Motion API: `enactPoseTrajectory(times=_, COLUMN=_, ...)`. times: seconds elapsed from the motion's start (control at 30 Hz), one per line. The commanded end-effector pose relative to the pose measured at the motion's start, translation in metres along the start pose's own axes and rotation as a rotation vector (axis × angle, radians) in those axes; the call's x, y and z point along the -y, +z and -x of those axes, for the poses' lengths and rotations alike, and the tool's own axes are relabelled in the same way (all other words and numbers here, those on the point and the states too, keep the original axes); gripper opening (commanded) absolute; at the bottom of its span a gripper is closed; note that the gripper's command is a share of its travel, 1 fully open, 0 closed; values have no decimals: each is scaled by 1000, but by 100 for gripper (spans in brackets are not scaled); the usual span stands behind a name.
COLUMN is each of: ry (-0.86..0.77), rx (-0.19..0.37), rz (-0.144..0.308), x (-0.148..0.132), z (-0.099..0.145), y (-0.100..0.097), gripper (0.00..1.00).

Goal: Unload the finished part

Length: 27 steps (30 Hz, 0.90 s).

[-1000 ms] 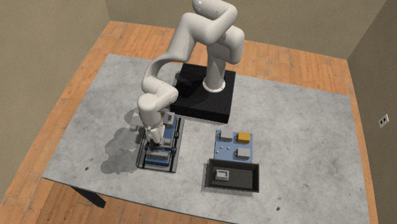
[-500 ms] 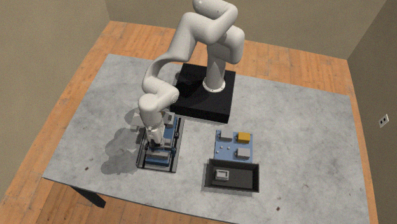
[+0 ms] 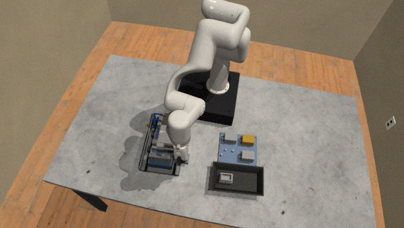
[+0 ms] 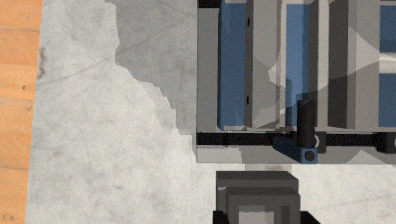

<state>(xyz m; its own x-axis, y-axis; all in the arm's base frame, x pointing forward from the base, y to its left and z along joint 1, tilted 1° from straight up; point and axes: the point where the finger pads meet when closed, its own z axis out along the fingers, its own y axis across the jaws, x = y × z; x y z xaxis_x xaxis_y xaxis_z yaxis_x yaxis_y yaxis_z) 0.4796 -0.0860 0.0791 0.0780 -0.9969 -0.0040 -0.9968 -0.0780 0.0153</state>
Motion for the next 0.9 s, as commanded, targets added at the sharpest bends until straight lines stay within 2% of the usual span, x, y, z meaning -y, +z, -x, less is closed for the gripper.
enactPoseTrajectory(times=0.0, ry=8, rx=-4, rz=-1, x=22, z=67, y=-1, gripper=0)
enactPoseTrajectory(times=0.1, ry=9, rx=-6, rz=-1, x=25, z=100, y=-1, gripper=0)
enactPoseTrajectory(times=0.17, ry=9, rx=-6, rz=-1, x=25, z=100, y=-1, gripper=0)
enactPoseTrajectory(times=0.2, ry=9, rx=-6, rz=-1, x=29, z=133, y=-1, gripper=0)
enactPoseTrajectory(times=0.67, ry=11, rx=-9, rz=-2, x=27, z=285, y=1, gripper=0)
enactPoseTrajectory(times=0.73, ry=11, rx=-9, rz=-2, x=27, z=285, y=1, gripper=0)
enactPoseTrajectory(times=0.77, ry=11, rx=-9, rz=-2, x=28, z=308, y=1, gripper=0)
enactPoseTrajectory(times=0.87, ry=11, rx=-9, rz=-2, x=28, z=308, y=1, gripper=0)
